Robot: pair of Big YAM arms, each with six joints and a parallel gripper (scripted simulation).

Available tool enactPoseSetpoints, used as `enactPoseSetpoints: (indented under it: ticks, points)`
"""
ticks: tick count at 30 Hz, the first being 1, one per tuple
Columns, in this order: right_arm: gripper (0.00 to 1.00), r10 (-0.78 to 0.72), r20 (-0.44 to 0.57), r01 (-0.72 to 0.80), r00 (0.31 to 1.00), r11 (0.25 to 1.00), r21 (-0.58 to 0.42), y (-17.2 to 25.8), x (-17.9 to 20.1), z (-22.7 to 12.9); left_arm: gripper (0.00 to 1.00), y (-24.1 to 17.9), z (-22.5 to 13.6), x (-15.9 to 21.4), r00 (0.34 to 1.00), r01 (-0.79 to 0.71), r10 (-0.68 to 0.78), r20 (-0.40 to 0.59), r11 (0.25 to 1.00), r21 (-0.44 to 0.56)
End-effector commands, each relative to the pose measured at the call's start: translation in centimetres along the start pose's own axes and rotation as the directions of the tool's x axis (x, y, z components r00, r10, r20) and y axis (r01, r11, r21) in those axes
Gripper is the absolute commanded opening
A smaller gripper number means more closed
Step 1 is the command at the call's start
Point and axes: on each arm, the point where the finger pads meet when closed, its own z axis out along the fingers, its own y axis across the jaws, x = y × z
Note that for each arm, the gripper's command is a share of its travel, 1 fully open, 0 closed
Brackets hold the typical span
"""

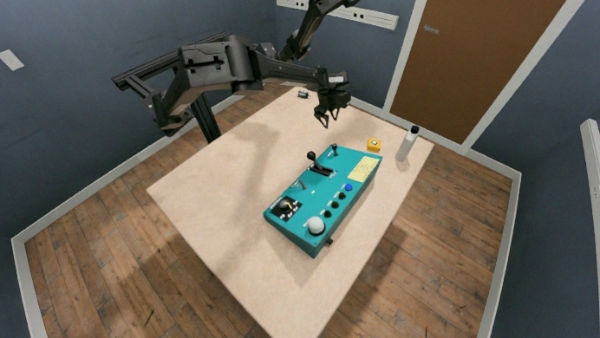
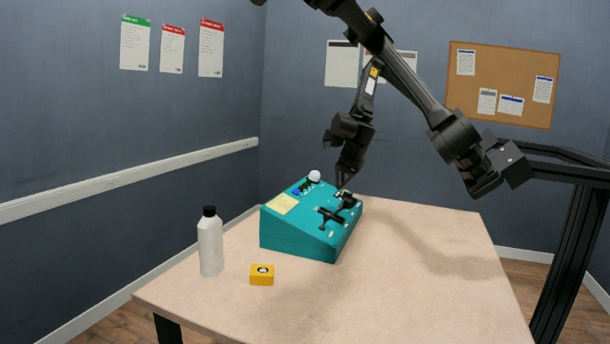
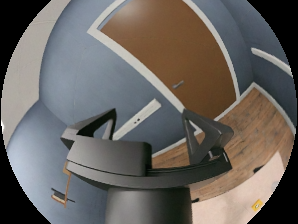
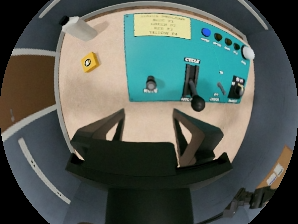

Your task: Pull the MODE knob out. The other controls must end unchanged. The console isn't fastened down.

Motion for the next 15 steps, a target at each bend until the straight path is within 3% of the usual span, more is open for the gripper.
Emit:
enactPoseSetpoints:
  ticks: [1, 7, 8, 15]
  points:
    - [0.70, 0.033, 0.025, -0.032, 0.999, 0.999, -0.029, 0.97, -2.03, -1.82, 1.00, 0.88, -0.70, -1.75, 0.999, 0.010, -0.009, 0.040, 1.000, -0.022]
    - [0.70, 0.033, 0.025, -0.032, 0.999, 0.999, -0.029, 0.97, -2.03, -1.82, 1.00, 0.88, -0.70, -1.75, 0.999, 0.010, -0.009, 0.040, 1.000, -0.022]
    - [1.00, 0.033, 0.025, -0.032, 0.999, 0.999, -0.029, 0.97, -2.03, -1.82, 1.00, 0.88, -0.70, -1.75, 0.999, 0.010, -0.009, 0.040, 1.000, -0.022]
    - [1.00, 0.039, 0.022, -0.039, 0.999, 0.999, -0.016, 0.28, -2.48, -1.13, 1.00, 0.88, -0.70, -1.75, 0.999, 0.010, -0.009, 0.040, 1.000, -0.022]
